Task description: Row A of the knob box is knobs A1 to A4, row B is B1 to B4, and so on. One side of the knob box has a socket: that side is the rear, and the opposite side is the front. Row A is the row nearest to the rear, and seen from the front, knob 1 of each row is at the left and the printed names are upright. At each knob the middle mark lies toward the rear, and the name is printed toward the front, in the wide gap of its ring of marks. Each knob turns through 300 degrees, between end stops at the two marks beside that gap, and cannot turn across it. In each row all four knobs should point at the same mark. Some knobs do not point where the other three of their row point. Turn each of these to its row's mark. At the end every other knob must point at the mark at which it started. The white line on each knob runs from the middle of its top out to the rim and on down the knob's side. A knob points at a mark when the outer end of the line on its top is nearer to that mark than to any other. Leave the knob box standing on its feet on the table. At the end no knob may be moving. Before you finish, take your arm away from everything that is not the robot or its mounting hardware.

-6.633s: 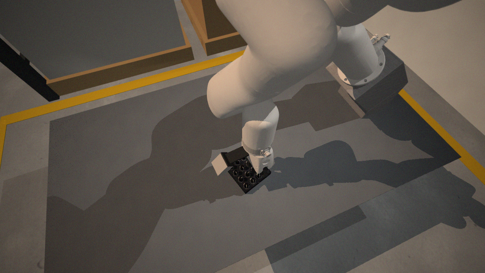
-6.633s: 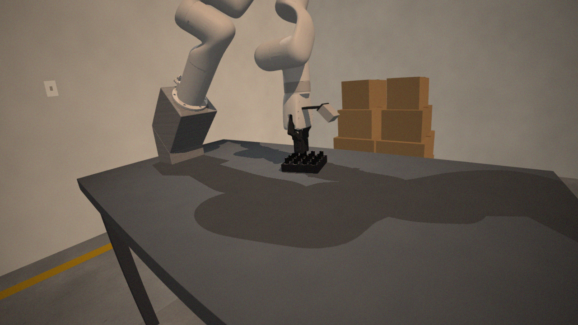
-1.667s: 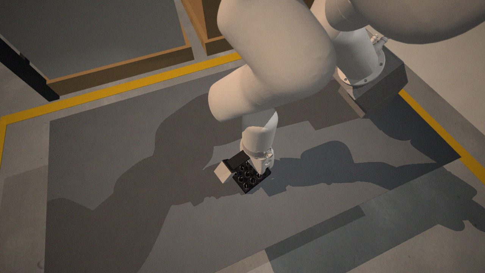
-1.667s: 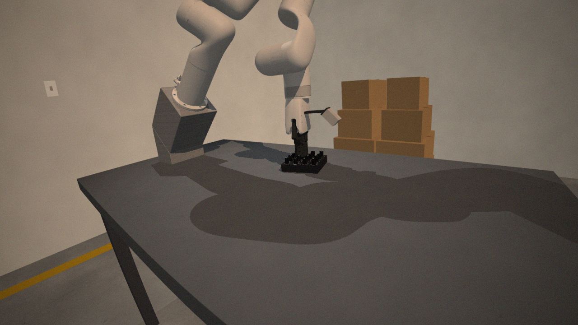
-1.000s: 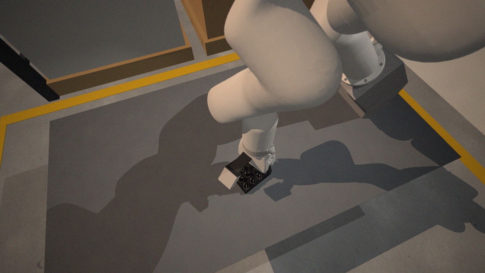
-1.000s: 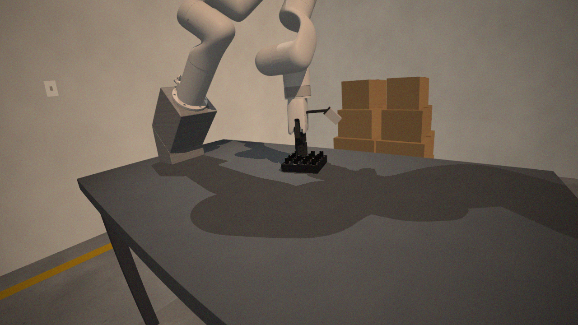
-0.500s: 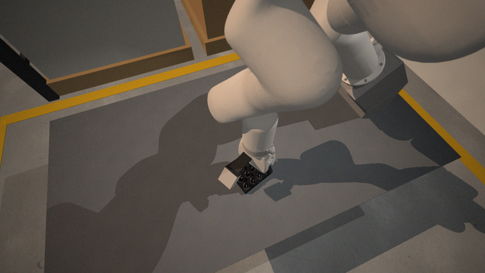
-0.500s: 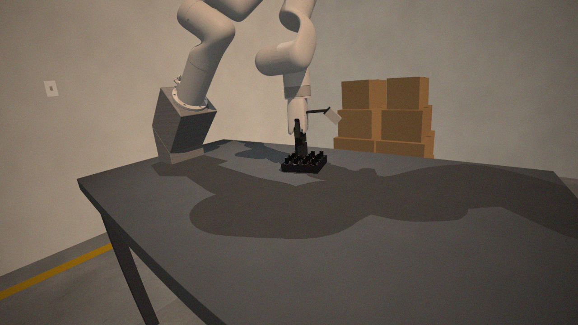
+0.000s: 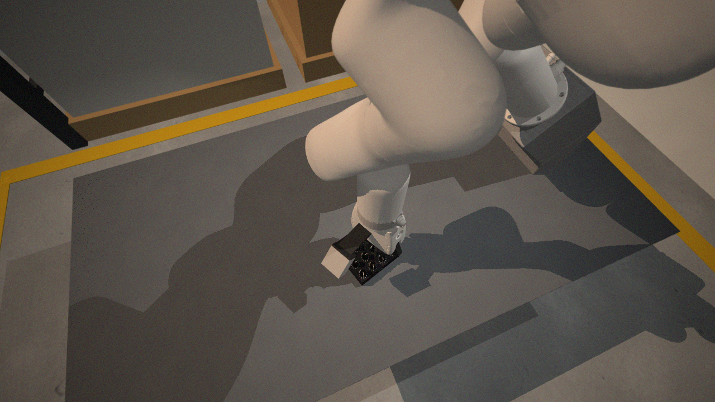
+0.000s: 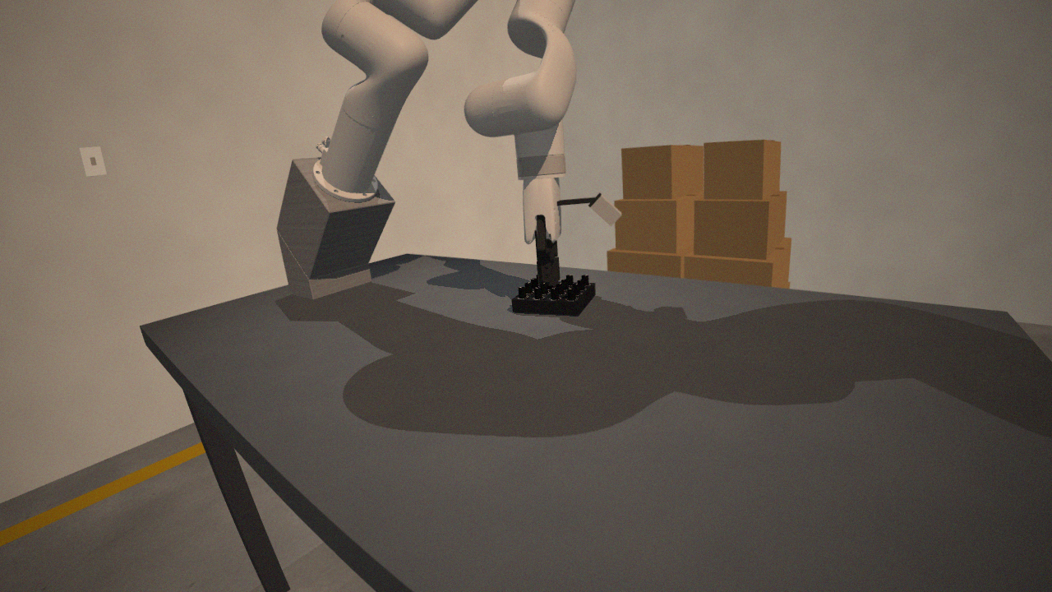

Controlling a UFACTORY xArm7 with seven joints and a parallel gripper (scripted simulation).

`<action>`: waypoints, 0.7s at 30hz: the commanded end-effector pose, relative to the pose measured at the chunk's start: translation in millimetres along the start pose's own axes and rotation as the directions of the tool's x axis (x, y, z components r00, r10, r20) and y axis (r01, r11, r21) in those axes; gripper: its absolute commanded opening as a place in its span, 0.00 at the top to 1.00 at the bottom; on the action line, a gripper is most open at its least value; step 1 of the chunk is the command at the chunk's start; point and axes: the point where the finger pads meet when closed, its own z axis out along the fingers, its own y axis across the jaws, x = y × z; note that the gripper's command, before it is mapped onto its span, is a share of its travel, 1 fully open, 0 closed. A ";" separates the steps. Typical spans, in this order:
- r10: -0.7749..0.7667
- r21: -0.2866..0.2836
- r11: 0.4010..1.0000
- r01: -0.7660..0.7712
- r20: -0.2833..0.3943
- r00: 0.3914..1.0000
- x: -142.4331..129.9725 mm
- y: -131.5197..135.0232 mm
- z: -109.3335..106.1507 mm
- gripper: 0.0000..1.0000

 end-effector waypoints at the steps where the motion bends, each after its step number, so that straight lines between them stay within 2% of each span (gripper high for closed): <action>1: 0.000 0.000 1.000 0.000 -0.001 1.000 0.4 0.0 -7.7 0.81; 10: 0.000 0.000 1.000 0.000 -0.001 1.000 0.5 0.0 -30.3 0.81; 21: 0.000 0.000 1.000 0.000 -0.001 1.000 0.6 0.1 -34.4 0.81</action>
